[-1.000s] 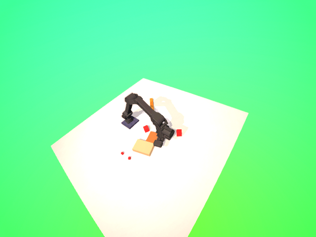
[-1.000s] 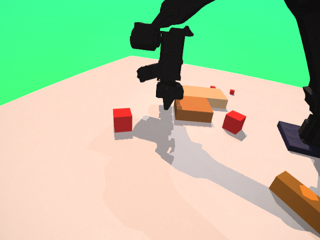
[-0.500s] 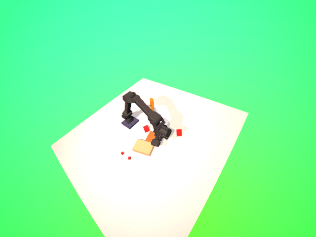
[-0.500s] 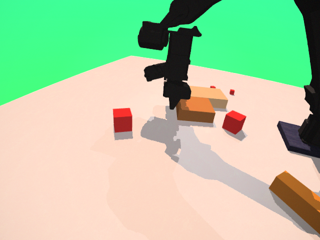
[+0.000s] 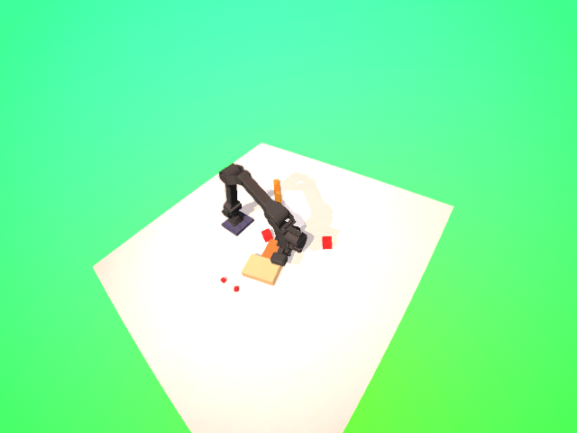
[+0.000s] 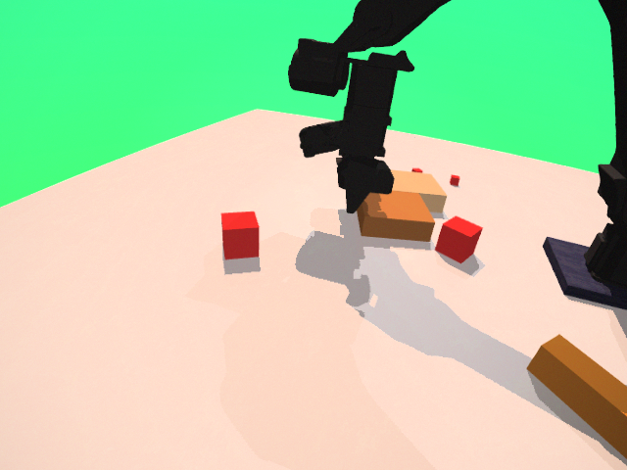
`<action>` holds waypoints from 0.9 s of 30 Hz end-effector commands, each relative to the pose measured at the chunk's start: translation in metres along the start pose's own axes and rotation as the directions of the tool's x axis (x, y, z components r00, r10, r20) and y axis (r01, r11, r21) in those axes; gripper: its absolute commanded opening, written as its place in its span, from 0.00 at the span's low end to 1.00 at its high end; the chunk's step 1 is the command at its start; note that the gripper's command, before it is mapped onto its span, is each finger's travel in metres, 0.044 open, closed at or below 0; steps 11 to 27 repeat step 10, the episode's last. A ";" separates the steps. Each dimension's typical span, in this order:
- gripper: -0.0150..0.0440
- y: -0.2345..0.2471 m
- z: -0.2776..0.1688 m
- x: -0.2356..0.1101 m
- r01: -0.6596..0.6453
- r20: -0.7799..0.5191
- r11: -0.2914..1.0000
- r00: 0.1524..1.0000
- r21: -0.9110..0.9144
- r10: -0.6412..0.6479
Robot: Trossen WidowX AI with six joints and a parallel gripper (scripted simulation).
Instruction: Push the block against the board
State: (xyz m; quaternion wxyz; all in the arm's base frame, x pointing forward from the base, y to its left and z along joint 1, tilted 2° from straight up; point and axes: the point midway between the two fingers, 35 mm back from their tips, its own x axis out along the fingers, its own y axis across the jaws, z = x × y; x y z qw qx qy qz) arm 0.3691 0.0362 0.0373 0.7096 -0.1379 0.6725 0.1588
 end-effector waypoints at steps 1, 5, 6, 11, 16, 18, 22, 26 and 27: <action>0.25 0.000 -0.009 0.003 -0.001 -0.018 1.000 1.000 -0.003 0.001; 0.25 0.000 -0.004 0.003 -0.001 -0.018 1.000 1.000 -0.003 0.001; 0.25 0.000 -0.002 0.003 -0.001 -0.018 1.000 1.000 -0.003 0.001; 0.25 -0.001 0.004 0.003 -0.001 -0.017 1.000 1.000 -0.003 0.001; 0.25 -0.001 0.004 0.003 -0.001 -0.017 1.000 1.000 -0.003 0.001; 0.25 -0.001 0.004 0.003 -0.001 -0.017 1.000 1.000 -0.003 0.001; 0.25 -0.001 0.004 0.003 -0.001 -0.017 1.000 1.000 -0.003 0.001; 0.25 -0.001 0.004 0.003 -0.001 -0.017 1.000 1.000 -0.003 0.001; 0.25 -0.001 0.004 0.003 -0.001 -0.017 1.000 1.000 -0.003 0.001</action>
